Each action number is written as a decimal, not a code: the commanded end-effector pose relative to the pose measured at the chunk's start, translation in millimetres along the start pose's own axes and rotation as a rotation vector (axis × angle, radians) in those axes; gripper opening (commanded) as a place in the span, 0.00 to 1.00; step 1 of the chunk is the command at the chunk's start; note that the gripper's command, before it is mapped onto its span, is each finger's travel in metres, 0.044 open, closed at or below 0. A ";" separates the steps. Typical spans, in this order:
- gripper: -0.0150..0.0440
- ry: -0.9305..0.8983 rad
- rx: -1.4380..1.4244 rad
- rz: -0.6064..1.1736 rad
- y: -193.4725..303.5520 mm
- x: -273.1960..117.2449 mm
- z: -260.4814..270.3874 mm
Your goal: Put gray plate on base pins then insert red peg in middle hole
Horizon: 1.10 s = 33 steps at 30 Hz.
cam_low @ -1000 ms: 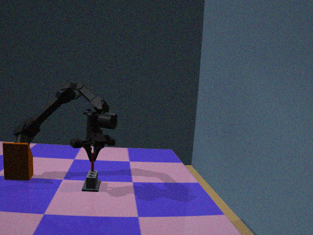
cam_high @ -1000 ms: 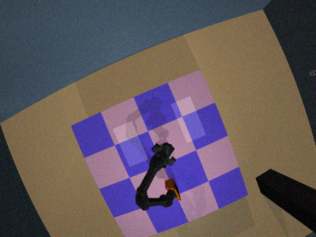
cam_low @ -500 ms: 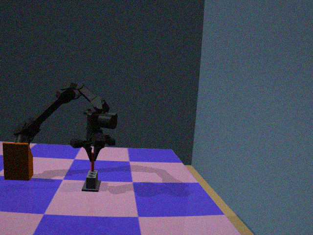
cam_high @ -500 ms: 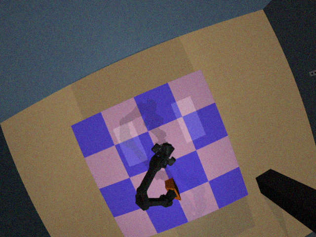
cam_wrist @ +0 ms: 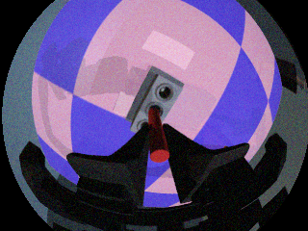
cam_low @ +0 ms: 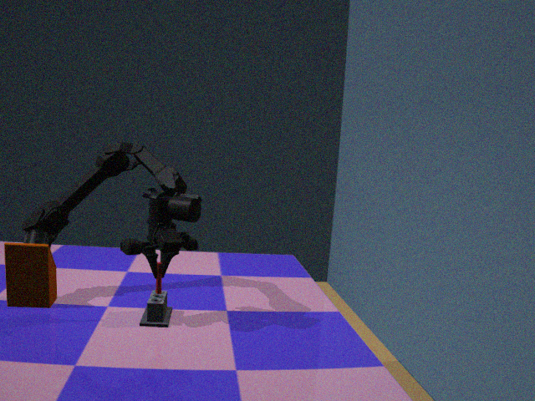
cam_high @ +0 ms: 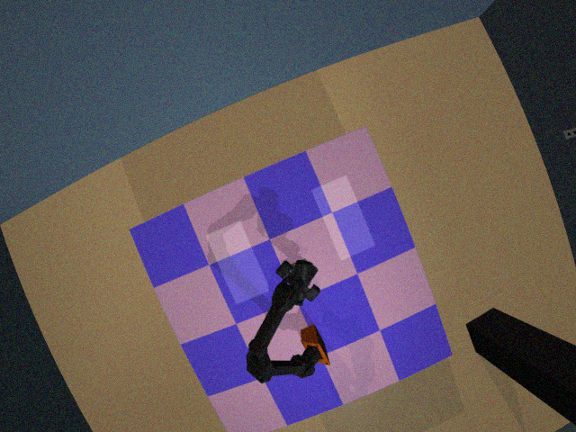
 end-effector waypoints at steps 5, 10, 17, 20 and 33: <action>0.25 0.000 0.008 0.008 2.0 12.1 -1.3; 0.25 0.002 0.002 0.004 1.1 10.3 -0.5; 0.25 0.003 0.000 0.003 1.0 9.9 -0.3; 0.25 0.003 0.000 0.003 1.8 11.0 -0.4; 0.25 0.003 0.000 0.003 2.4 12.2 -1.7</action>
Point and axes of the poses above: the point midway between the two fingers, 35 mm back from their tips, its own x axis out along the fingers, its own z axis across the jaws, y = z × x, the point moved 3 cm from there along -x, back along the fingers, and after that the axes turned 14 degrees about -x, right-handed, at the moved point
